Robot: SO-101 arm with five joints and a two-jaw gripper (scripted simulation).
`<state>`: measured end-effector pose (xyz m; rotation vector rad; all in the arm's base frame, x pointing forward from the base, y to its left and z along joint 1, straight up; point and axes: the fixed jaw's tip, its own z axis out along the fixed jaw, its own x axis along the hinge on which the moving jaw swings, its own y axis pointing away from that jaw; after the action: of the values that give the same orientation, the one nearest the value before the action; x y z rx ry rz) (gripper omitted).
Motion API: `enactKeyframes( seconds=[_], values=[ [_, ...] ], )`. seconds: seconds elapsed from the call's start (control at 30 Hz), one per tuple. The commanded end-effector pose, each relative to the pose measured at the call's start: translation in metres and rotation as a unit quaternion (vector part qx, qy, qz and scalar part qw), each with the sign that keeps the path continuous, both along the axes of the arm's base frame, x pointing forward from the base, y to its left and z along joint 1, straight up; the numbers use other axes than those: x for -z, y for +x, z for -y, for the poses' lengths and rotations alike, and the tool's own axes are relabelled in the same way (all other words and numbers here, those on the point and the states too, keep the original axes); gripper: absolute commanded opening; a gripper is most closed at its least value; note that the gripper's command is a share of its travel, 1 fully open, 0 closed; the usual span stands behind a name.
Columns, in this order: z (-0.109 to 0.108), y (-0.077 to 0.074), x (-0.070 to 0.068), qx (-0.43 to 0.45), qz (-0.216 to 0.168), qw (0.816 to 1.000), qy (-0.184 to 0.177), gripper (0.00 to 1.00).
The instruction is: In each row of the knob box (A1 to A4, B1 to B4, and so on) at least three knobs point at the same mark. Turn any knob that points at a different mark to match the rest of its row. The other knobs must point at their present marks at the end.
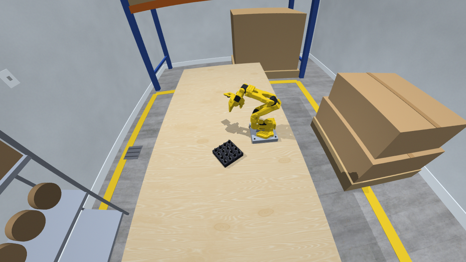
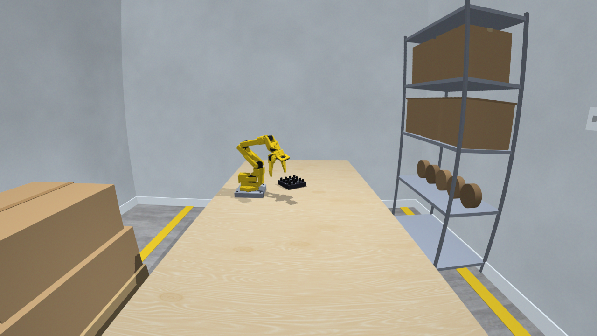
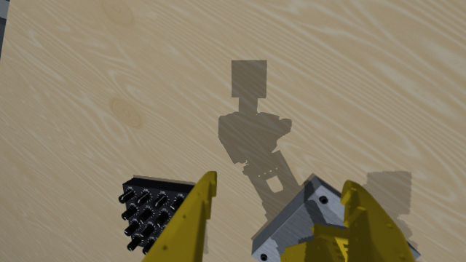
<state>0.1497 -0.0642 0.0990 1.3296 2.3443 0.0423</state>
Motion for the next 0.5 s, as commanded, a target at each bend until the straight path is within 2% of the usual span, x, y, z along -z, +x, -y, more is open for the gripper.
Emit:
enactKeyframes(
  seconds=[0.0,0.1,0.17,0.27,0.3,0.4,0.43,0.47],
  values=[
    [-0.022,0.006,0.003,-0.099,-0.011,0.995,-0.010,0.40],
    [-0.037,0.008,0.003,-0.171,-0.015,0.985,-0.023,0.40],
    [-0.037,0.008,0.003,-0.171,-0.015,0.985,-0.023,0.40],
    [-0.059,0.010,0.003,-0.275,-0.018,0.960,-0.041,0.40],
    [-0.059,0.010,0.003,-0.275,-0.018,0.960,-0.041,0.40],
    [-0.080,0.009,0.003,-0.370,-0.018,0.927,-0.059,0.40],
    [-0.080,0.009,0.003,-0.370,-0.018,0.927,-0.059,0.40],
    [-0.087,0.008,0.003,-0.400,-0.018,0.914,-0.064,0.40]
  ],
)
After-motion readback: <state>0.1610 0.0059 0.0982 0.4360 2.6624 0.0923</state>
